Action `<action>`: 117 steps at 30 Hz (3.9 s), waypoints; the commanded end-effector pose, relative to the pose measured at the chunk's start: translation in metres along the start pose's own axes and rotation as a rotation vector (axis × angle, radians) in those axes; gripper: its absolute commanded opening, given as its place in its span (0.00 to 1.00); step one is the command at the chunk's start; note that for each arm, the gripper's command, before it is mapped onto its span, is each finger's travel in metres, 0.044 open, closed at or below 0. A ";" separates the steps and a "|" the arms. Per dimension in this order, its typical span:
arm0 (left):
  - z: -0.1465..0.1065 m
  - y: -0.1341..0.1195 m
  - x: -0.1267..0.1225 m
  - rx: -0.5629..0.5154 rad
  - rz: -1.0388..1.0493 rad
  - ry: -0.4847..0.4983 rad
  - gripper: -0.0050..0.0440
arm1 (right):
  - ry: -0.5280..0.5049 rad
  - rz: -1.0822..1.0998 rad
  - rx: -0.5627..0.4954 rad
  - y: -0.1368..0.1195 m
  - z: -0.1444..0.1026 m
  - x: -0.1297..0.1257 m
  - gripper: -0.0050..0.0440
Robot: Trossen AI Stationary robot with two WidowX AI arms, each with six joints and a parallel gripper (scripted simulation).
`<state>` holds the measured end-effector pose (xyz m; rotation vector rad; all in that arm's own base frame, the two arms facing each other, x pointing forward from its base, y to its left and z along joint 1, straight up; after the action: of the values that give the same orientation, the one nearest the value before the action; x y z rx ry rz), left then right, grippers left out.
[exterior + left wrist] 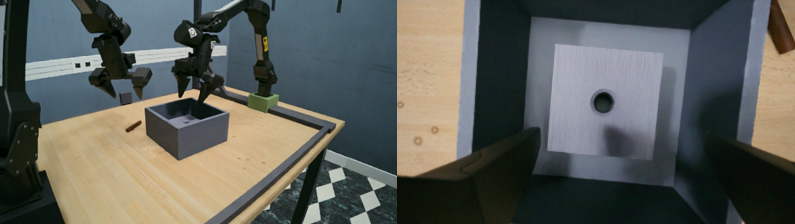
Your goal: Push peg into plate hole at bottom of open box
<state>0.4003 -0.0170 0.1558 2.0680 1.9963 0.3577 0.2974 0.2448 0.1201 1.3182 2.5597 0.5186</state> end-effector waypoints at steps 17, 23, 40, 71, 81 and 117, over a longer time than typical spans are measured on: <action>-0.010 0.005 0.000 -0.032 0.002 -0.002 1.00 | 0.063 -0.051 0.041 0.039 0.014 -0.002 1.00; -0.010 0.005 0.000 -0.032 0.002 -0.002 1.00 | 0.059 -0.050 0.038 0.037 0.012 -0.002 0.95; -0.111 -0.026 -0.070 -0.486 0.175 -0.103 1.00 | -0.255 0.000 0.073 0.009 0.030 0.077 0.33; -0.151 -0.049 -0.092 -0.687 0.230 -0.181 1.00 | -0.417 0.012 0.096 -0.009 0.075 0.085 0.33; -0.151 -0.049 -0.092 -0.687 0.230 -0.181 1.00 | -0.413 0.014 0.092 -0.010 0.101 0.074 0.33; -0.151 -0.049 -0.092 -0.687 0.230 -0.181 1.00 | -0.410 0.021 0.071 -0.007 0.125 0.062 0.12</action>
<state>0.3010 -0.1066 0.2725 1.8072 1.2927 0.7298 0.2965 0.3148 -0.0078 1.3090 2.2517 0.1054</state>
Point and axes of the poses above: on each arm, the point midway between the two fingers, 35 mm back from their tips, its own z axis out along the fingers, its own x axis across the jaws, y = z × x, the point moved 7 cm from there along -z, back along the fingers, and after that the axes turned 1 degree about z, right-handed, at the moved point
